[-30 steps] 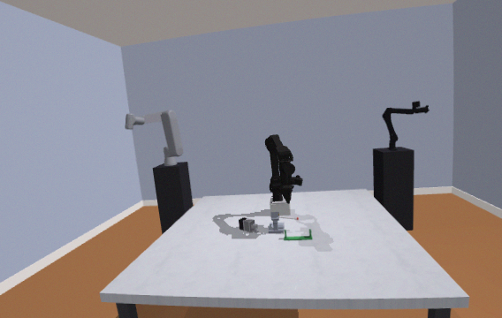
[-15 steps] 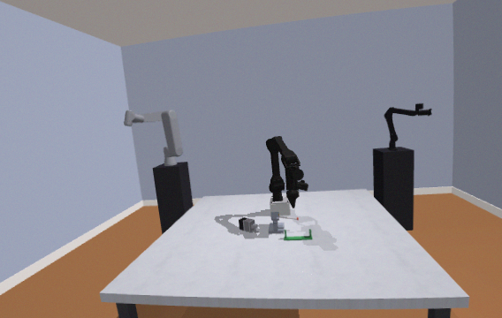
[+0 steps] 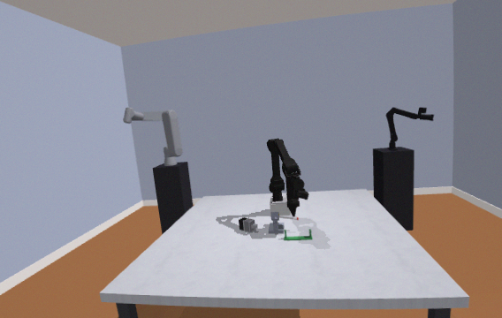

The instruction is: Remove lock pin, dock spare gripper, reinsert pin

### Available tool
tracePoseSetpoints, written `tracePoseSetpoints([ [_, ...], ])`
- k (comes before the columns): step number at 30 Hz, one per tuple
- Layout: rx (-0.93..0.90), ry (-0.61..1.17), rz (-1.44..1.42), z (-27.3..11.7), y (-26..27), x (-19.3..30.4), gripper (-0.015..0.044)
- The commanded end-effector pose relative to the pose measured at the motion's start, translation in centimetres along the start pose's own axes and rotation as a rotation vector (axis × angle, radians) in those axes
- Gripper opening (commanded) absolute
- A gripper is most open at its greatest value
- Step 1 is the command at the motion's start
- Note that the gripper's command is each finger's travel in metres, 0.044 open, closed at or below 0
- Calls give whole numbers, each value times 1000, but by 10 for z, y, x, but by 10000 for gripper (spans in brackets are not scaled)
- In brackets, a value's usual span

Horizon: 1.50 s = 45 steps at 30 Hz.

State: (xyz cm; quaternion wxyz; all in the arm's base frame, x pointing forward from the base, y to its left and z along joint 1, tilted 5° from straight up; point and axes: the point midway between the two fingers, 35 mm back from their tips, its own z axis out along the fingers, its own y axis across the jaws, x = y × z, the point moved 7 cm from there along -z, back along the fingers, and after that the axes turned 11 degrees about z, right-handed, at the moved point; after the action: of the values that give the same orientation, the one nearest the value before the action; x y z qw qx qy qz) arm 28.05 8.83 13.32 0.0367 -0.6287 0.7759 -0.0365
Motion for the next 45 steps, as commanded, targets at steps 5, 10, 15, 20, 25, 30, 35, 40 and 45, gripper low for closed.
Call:
tracePoseSetpoints([
  [5,3,4,-5,14,-1,1,300],
  [10,3,4,-5,22,-1,1,300],
  [15,3,5,-5,31,-1,2,300],
  [20,3,5,-5,39,-1,2,300],
  [25,3,5,-5,47,0,3,300],
  [30,3,5,-5,49,0,3,300],
  [35,3,5,-5,49,0,3,169],
  [40,3,5,-5,49,0,3,37],
  [45,3,5,-5,49,0,3,0],
])
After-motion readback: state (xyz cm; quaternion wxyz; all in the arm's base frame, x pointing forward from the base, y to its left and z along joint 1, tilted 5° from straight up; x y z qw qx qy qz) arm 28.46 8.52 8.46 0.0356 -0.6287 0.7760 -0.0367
